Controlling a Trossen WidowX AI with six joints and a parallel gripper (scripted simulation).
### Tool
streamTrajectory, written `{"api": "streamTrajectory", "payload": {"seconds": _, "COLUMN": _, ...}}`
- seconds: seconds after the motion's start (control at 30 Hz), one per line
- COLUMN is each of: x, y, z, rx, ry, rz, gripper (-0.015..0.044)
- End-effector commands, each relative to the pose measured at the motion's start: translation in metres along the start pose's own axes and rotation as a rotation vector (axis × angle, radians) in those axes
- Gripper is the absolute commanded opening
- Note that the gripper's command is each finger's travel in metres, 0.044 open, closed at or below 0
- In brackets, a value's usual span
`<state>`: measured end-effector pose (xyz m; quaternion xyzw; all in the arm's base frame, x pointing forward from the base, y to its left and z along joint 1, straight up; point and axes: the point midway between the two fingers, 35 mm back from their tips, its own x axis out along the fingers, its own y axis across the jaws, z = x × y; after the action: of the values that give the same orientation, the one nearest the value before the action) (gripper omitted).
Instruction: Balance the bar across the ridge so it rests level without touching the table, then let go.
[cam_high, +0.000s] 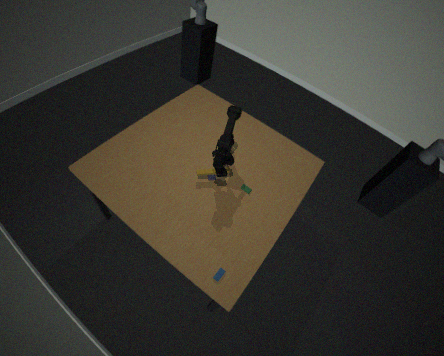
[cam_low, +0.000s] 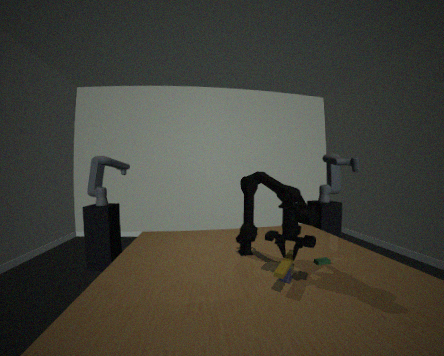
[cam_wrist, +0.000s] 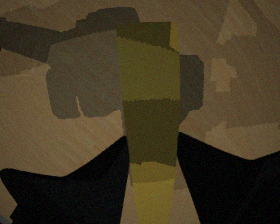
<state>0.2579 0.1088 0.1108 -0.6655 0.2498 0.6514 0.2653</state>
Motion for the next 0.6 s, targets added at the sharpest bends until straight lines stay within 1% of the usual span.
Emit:
{"api": "streamTrajectory", "payload": {"seconds": 0.0, "x": 0.0024, "y": 0.0011, "z": -0.0001, "rx": -0.002, "ry": 0.0, "rz": 0.004, "gripper": 0.0}}
{"api": "streamTrajectory", "payload": {"seconds": 0.57, "x": 0.0018, "y": 0.0012, "z": -0.0001, "rx": -0.002, "ry": 0.0, "rz": 0.004, "gripper": 0.0}}
